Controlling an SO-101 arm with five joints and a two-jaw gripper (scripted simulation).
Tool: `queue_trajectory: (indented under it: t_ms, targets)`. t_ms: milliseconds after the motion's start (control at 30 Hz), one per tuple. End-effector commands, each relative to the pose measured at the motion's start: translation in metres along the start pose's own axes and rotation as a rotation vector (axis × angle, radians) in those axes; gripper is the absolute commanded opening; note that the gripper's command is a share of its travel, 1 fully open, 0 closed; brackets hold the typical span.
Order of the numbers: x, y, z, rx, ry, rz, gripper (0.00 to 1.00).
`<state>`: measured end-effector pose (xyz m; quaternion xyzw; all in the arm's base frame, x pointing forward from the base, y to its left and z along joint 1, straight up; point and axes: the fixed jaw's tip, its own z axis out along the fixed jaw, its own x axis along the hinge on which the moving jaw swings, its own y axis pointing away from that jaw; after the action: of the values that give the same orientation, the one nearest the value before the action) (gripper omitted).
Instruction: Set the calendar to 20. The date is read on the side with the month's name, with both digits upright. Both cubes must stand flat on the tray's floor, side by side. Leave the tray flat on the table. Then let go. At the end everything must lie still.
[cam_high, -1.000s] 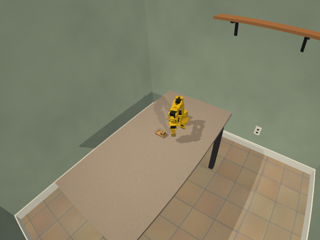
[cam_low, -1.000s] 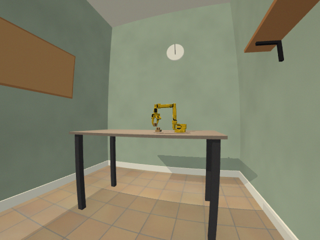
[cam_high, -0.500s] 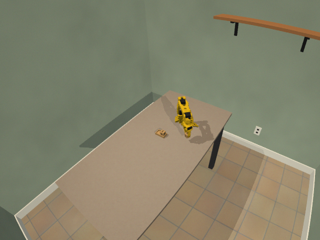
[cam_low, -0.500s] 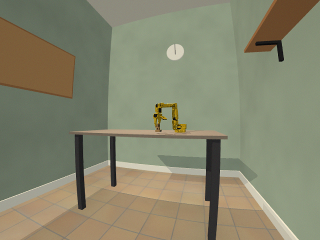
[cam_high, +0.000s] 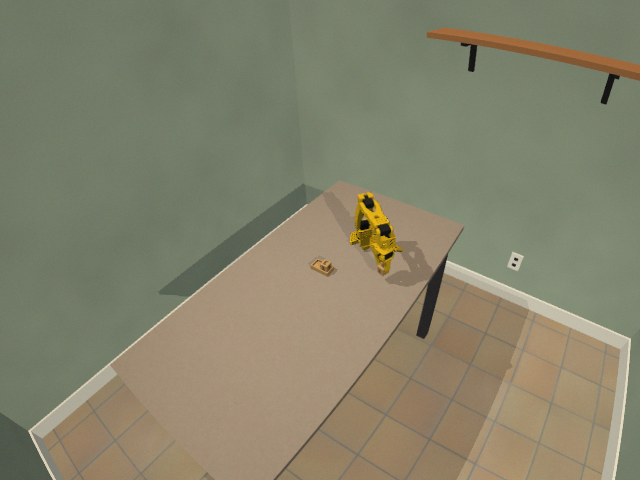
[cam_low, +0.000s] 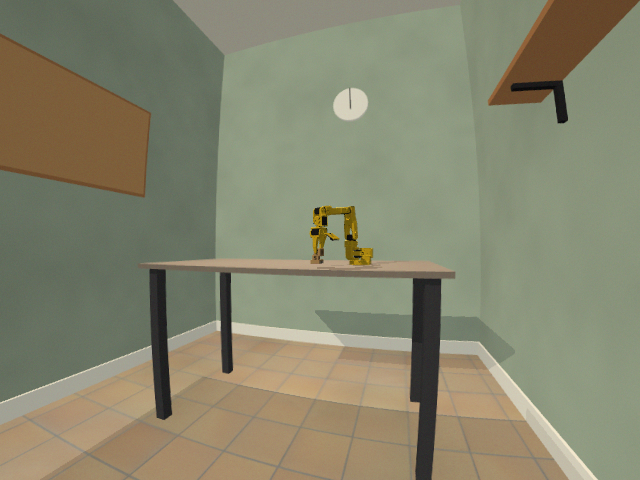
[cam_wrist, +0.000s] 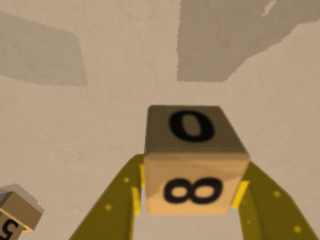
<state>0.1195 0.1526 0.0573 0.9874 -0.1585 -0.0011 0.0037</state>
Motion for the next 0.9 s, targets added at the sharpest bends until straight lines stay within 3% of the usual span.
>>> queue_trajectory:
  t_ms: [0, 867]
  targets:
    - [-0.0009, -0.0057, -0.0046, 0.037, 0.011, -0.010, 0.00]
    - [-0.0057, -0.0074, 0.0007, 0.041, 0.011, -0.020, 0.00]
